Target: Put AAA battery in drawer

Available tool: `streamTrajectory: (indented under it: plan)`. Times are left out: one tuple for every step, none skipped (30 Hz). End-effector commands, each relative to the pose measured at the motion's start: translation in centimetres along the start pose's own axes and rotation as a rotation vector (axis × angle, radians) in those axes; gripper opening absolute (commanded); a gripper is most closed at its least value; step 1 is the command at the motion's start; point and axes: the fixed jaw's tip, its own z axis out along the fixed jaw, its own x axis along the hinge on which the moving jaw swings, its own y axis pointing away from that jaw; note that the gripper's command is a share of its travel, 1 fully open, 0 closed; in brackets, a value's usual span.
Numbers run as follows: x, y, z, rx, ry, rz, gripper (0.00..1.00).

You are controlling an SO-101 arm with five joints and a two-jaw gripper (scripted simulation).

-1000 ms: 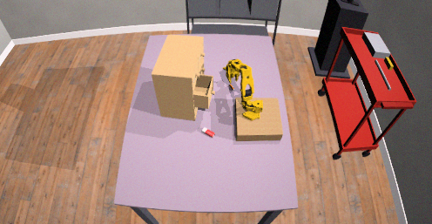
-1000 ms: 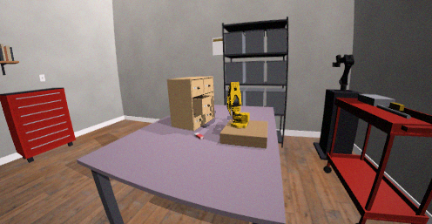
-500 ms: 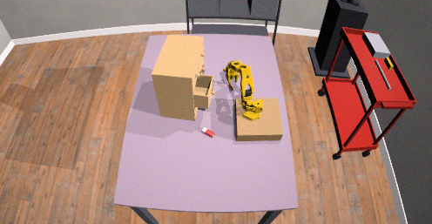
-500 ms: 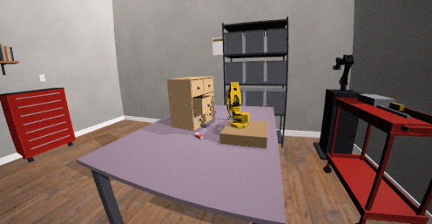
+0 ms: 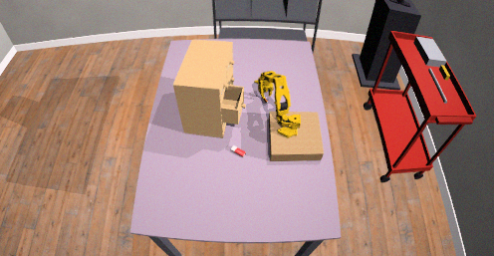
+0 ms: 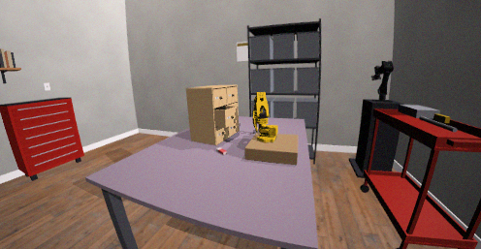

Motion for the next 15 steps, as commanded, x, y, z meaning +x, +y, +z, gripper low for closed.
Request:
streamTrajectory:
  plan:
    - [0.1, -0.1, 0.4, -0.002, 0.008, 0.005, 0.19]
    - [0.1, -0.1, 0.4, -0.002, 0.008, 0.005, 0.19]
    - [0.1, -0.1, 0.4, -0.002, 0.008, 0.005, 0.19]
    - [0.1, -0.1, 0.4, -0.002, 0.008, 0.005, 0.19]
    - [0.1, -0.1, 0.4, -0.002, 0.008, 0.005, 0.19]
    - [0.1, -0.1, 0.4, -0.002, 0.008, 0.005, 0.19]
    - [0.1, -0.1, 0.4, -0.002, 0.008, 0.005, 0.19]
    - [0.1, -0.1, 0.7, -0.002, 0.008, 0.005, 0.19]
    - [0.1, 0.0, 1.1, -0.002, 0.008, 0.005, 0.19]
    - [0.1, 0.0, 1.4, -0.002, 0.008, 0.005, 0.19]
    - [0.1, 0.0, 1.7, -0.002, 0.008, 0.005, 0.19]
    - [0.1, 0.0, 1.7, -0.002, 0.008, 0.005, 0.19]
    - [0.1, 0.0, 1.7, -0.002, 0.008, 0.005, 0.19]
    - [0.1, 0.0, 1.7, -0.002, 0.008, 0.005, 0.19]
    - [0.1, 0.0, 1.7, -0.002, 0.008, 0.005, 0.19]
